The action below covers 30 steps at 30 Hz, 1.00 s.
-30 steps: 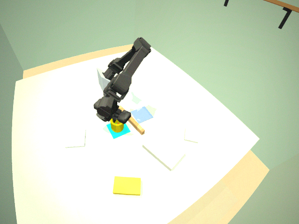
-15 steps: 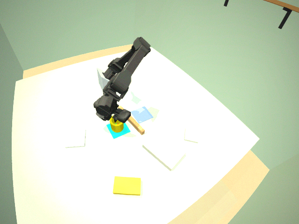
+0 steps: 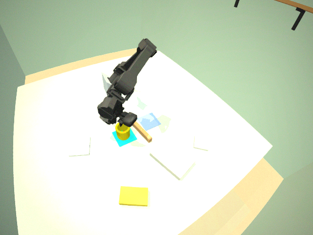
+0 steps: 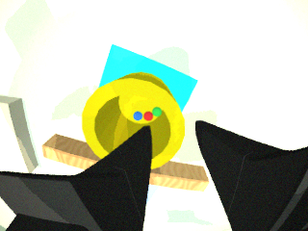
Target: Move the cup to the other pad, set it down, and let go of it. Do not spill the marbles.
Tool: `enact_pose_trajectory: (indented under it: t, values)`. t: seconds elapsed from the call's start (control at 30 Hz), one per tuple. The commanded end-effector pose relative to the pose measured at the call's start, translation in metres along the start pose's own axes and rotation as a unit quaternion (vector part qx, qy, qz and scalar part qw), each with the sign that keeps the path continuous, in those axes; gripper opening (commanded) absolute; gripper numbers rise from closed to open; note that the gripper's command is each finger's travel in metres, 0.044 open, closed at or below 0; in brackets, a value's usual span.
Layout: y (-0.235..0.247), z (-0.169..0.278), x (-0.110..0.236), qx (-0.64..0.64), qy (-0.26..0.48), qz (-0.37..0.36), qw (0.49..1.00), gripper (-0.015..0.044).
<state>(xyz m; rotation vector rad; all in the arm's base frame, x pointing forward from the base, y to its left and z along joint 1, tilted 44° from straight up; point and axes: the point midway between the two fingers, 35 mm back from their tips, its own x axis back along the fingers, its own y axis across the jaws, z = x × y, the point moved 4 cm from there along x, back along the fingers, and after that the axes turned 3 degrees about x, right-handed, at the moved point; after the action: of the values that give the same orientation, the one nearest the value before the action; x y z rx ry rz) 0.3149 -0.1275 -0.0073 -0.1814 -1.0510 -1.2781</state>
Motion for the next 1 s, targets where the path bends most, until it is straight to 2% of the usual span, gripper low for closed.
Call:
enact_pose_trajectory:
  t: [0.0,0.37,0.73,0.97]
  values:
    - [0.001,-0.001,0.008,0.004,-0.004,0.001,1.0,0.0147]
    - [-0.001,0.001,0.022,0.003,-0.002,0.001,1.0,0.0147]
    - [-0.002,0.001,0.021,-0.001,0.001,-0.001,1.0,0.0435]
    - [-0.001,0.0,0.045,0.0,-0.001,0.0,1.0,0.044]
